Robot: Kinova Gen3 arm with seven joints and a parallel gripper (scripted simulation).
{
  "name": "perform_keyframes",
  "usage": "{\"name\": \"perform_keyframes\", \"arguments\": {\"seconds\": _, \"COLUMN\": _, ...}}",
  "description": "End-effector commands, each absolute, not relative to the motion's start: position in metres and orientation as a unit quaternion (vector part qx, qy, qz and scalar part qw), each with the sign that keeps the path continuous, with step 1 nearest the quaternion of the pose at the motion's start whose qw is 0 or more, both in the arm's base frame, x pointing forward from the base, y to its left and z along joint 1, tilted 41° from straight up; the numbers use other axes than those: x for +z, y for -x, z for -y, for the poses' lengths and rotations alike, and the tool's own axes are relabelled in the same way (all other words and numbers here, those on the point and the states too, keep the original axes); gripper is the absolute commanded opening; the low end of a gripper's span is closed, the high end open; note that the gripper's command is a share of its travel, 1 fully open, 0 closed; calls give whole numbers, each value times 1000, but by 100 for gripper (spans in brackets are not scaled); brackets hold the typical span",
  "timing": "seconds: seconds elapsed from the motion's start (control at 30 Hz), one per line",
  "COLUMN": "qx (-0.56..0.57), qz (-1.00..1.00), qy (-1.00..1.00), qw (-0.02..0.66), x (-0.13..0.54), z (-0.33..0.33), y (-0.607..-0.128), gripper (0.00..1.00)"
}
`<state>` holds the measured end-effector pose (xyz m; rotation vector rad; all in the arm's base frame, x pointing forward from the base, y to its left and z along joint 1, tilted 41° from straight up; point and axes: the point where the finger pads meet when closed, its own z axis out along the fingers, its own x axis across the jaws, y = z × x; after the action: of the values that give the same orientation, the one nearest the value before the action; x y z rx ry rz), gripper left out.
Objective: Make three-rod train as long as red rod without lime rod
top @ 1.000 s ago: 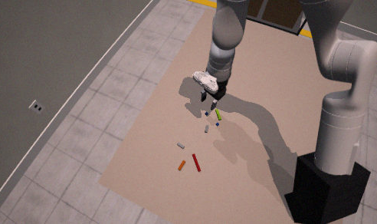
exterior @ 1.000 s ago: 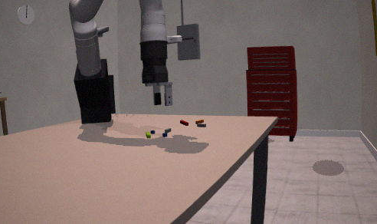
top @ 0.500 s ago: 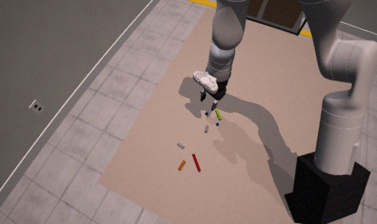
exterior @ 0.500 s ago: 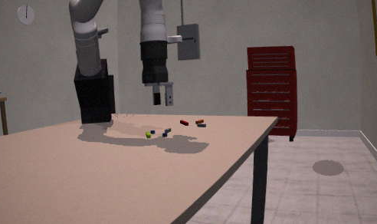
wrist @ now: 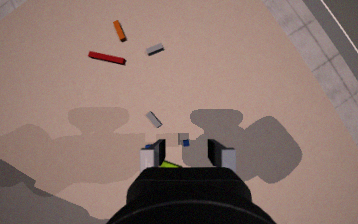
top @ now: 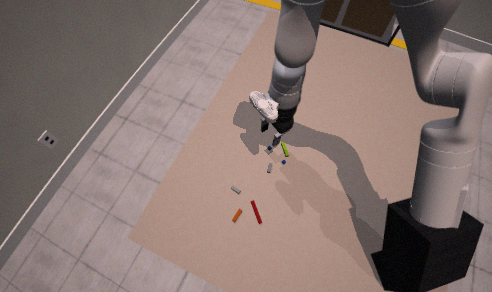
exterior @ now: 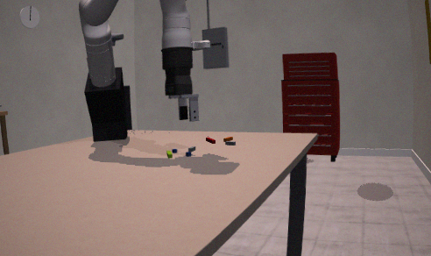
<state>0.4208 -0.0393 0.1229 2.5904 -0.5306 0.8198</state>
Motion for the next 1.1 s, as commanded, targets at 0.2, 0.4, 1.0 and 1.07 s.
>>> {"name": "perform_keyframes", "arguments": {"seconds": 0.2, "qx": 312, "qz": 313, "qy": -885, "qw": 145, "x": 118, "z": 31, "y": -425, "gripper": 100}}
{"name": "perform_keyframes", "arguments": {"seconds": 0.4, "qx": 323, "qz": 394, "qy": -853, "qw": 115, "x": 115, "z": 27, "y": -427, "gripper": 100}}
{"name": "perform_keyframes", "arguments": {"seconds": 1.0, "qx": 339, "qz": 726, "qy": -597, "qw": -37, "x": 98, "z": 16, "y": -426, "gripper": 100}}
{"name": "perform_keyframes", "arguments": {"seconds": 1.07, "qx": 337, "qz": 759, "qy": -555, "qw": -56, "x": 96, "z": 15, "y": -425, "gripper": 100}}
